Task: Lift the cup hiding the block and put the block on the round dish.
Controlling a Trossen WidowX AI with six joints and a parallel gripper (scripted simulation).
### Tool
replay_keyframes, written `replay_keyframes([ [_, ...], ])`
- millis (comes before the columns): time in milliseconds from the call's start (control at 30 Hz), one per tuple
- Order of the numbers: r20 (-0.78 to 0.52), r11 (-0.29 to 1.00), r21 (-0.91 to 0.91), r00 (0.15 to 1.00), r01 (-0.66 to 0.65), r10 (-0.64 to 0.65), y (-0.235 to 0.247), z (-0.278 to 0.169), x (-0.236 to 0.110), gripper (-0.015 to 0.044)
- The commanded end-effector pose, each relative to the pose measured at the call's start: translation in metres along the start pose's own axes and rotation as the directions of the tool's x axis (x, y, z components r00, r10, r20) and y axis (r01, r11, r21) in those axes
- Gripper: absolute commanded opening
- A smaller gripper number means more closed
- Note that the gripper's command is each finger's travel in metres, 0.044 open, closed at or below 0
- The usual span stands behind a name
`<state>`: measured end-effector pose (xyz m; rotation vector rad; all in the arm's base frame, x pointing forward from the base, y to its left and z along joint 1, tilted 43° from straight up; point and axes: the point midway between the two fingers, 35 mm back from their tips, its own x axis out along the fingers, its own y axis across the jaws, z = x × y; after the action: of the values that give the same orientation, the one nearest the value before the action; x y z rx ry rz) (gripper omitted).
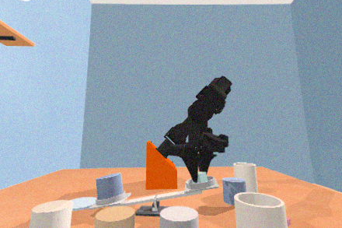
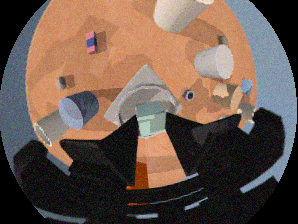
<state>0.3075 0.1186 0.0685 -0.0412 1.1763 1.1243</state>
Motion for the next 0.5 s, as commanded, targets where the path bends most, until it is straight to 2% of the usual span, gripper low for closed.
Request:
replay_keyframes([
  [0, 0.003, 1.000, 0.003, 1.000, -0.002, 0.002, 0.000, 0.001, -0.003, 0.0030],
  [67, 0.002, 1.000, 0.003, 1.000, 0.000, 0.000, -0.002, 0.002, -0.014, 0.0000],
  [467, 0.000, 1.000, 0.004, 1.000, 0.001, -0.001, -0.002, 0.001, -0.085, 0.0000],
])
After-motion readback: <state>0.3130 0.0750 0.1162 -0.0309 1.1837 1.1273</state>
